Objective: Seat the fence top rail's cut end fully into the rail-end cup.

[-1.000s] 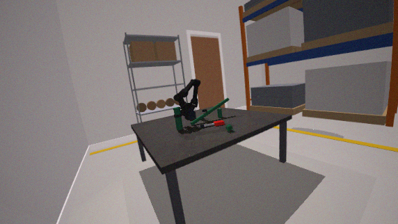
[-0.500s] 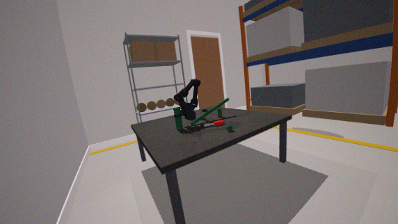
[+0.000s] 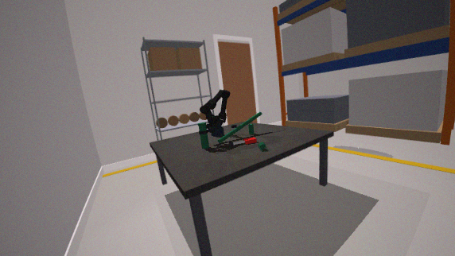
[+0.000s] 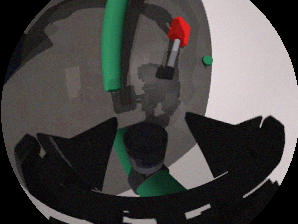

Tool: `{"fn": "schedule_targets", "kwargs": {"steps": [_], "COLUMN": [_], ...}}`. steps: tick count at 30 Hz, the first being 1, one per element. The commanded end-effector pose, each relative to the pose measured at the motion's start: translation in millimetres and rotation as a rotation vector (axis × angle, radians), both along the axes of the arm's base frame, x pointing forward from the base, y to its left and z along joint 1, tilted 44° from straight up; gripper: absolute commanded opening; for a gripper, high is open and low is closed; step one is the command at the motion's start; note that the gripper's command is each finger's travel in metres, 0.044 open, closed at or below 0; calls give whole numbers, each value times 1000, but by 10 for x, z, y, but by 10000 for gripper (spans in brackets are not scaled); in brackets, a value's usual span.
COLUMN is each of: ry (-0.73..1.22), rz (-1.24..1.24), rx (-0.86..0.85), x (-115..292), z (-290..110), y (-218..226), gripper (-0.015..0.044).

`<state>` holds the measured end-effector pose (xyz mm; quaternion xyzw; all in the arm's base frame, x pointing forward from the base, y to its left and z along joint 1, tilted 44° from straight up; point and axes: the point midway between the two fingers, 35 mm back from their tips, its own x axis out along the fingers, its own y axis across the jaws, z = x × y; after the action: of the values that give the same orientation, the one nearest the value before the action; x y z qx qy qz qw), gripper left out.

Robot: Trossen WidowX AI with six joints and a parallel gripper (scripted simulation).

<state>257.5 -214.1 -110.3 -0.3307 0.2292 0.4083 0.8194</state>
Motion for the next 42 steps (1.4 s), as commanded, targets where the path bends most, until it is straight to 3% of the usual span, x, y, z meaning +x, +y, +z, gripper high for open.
{"fn": "schedule_targets", "kwargs": {"steps": [1, 12, 30, 42], "ry": [1, 3, 826, 891], "rz": [3, -6, -1094, -1191], "rx": [4, -1, 836, 909], "x": [-5, 17, -83, -109], "z": [168, 373, 1736, 1839], "y": [26, -3, 292, 340], "gripper": [440, 440, 440, 440]}}
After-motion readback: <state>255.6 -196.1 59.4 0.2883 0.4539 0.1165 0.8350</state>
